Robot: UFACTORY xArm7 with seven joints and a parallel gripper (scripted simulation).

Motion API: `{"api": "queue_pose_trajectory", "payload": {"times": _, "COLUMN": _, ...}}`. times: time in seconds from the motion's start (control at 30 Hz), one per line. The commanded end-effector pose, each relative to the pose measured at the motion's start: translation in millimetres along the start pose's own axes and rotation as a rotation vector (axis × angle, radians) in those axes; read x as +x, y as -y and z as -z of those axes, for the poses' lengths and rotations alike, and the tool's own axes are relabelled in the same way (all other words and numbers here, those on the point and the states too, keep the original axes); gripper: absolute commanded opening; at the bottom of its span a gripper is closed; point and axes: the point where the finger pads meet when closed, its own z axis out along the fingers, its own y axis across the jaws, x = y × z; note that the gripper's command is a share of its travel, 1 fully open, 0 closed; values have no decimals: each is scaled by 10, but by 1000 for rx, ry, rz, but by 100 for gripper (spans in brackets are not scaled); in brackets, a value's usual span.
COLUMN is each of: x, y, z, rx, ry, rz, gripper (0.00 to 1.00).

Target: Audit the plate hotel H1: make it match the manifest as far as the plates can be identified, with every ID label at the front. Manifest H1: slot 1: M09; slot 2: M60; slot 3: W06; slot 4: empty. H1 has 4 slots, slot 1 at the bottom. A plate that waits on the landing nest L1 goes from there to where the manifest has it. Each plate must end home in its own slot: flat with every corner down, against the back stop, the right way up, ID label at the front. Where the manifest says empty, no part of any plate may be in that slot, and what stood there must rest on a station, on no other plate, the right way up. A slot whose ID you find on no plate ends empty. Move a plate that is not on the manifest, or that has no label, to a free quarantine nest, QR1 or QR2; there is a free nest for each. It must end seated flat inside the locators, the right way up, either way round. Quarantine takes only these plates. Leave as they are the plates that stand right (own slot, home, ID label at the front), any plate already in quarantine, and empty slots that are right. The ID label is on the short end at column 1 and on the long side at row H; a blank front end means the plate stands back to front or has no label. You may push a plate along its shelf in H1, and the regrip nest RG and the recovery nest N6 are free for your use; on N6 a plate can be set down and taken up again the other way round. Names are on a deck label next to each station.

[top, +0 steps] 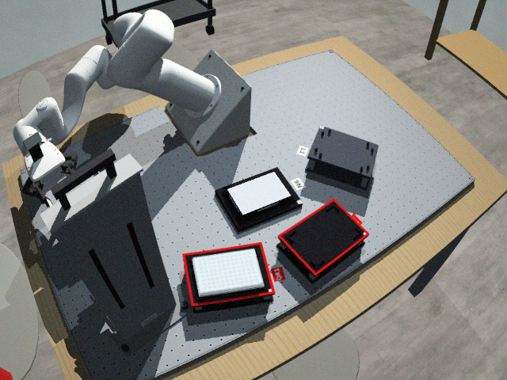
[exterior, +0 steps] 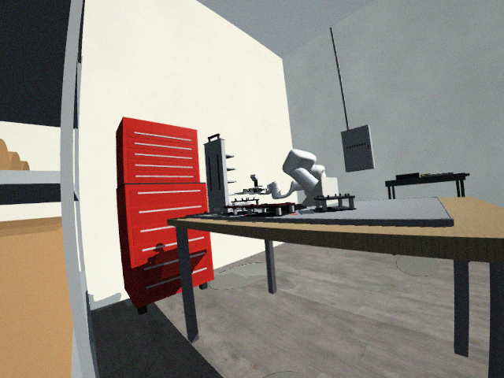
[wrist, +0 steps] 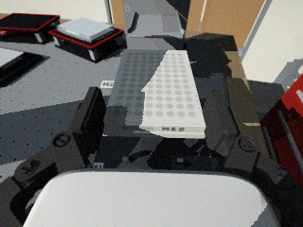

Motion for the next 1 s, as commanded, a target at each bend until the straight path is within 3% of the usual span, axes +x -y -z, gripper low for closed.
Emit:
{"api": "queue_pose_trajectory", "payload": {"times": 0.0, "x": 7, "y": 0, "z": 1, "rx": 0, "ry": 1, "rz": 2, "gripper": 0}}
{"api": "queue_pose_trajectory", "payload": {"times": 0.97, "x": 389, "y": 1, "z": 1, "rx": 0, "ry": 2, "rz": 2, "gripper": 0}}
